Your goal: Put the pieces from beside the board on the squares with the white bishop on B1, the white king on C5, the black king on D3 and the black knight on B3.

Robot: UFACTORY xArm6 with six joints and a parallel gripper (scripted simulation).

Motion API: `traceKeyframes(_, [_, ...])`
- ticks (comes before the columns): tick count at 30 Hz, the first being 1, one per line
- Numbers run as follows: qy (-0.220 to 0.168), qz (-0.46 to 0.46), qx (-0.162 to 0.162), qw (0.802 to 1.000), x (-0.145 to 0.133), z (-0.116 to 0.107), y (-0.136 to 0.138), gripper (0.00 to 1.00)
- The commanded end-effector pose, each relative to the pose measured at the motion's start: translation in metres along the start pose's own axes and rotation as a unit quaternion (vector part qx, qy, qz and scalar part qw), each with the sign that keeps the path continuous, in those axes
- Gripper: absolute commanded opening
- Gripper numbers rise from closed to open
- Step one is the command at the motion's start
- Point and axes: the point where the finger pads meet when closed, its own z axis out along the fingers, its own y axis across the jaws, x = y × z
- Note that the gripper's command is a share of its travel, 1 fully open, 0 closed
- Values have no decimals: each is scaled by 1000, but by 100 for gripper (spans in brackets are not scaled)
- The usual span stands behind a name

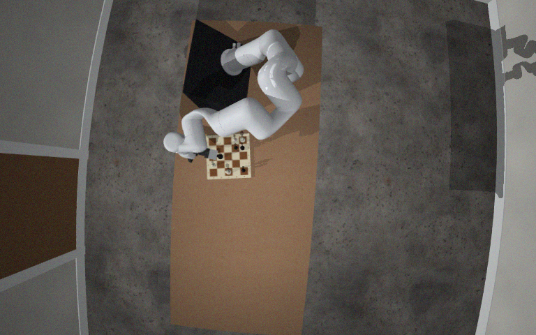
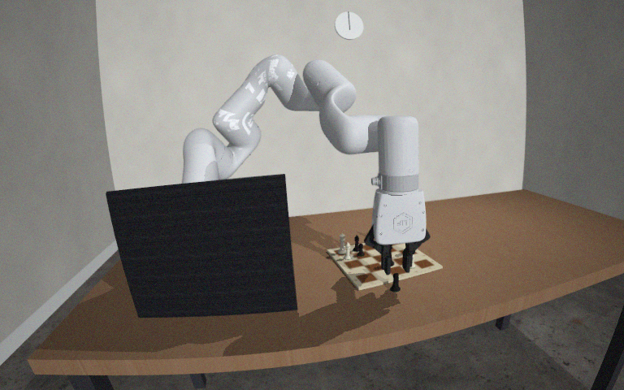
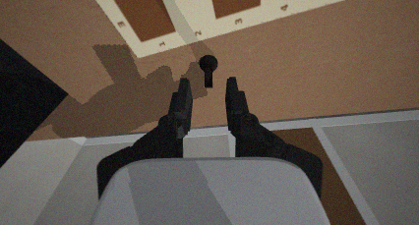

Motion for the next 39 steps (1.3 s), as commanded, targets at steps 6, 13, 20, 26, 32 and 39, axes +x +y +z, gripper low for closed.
traceKeyframes(6, [-1,-1,-2,1000,0,-2,1,37])
traceKeyframes(13, [-1,-1,-2,1000,0,-2,1,37])
traceKeyframes(20, [-1,-1,-2,1000,0,-2,1,37])
traceKeyframes(26, [-1,-1,-2,1000,0,0,1,37])
traceKeyframes(32, [-1,-1,-2,1000,0,4,1,37])
traceKeyframes(39, [-1,-1,-2,1000,0,18,1,37])
